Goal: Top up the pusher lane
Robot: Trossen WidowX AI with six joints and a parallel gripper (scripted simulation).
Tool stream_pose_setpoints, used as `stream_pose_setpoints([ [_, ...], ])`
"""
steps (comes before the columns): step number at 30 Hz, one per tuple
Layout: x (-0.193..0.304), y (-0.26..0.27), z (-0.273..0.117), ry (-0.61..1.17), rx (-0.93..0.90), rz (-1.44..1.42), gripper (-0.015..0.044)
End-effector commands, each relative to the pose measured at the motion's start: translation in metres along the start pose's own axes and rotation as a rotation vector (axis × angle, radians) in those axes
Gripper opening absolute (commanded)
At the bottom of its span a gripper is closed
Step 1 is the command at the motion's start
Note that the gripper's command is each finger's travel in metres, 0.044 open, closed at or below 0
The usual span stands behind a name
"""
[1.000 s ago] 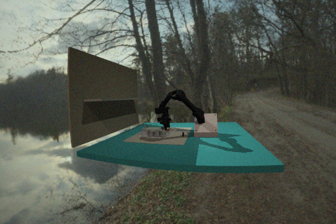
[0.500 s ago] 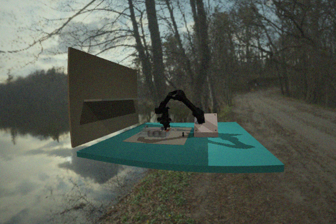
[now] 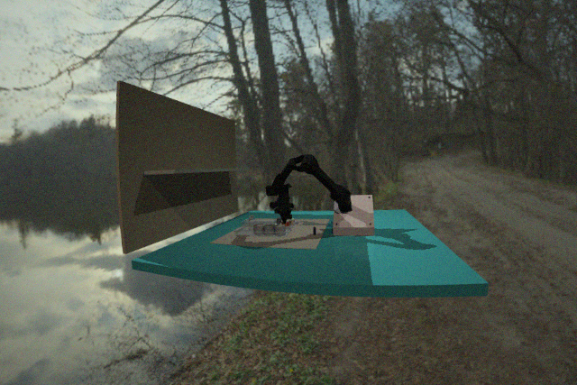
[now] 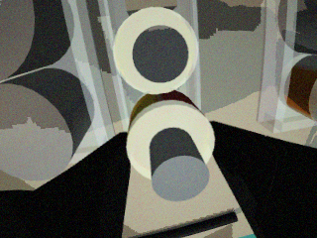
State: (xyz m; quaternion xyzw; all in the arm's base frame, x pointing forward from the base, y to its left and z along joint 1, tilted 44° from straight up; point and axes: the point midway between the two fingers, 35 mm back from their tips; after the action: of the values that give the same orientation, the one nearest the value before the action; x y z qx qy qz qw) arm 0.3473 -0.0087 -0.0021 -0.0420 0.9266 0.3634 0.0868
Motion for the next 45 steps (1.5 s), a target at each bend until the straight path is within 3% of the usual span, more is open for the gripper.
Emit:
stream_pose_setpoints([
  [1,-0.0083,-0.0002,-0.0025,-0.023,0.002,-0.015,0.0000],
  [45,-0.0103,-0.0007,0.0050,-0.023,0.002,-0.015,0.0000],
])
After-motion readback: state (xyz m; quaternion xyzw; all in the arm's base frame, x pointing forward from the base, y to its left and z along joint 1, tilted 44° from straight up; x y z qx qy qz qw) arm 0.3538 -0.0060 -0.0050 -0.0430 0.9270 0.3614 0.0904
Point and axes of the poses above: the point midway between the two fingers, 35 mm back from their tips, its own z axis out along the fingers, its own y axis across the jaws, x = y × z, and after that the axes turned 15 degrees about -z, right-handed
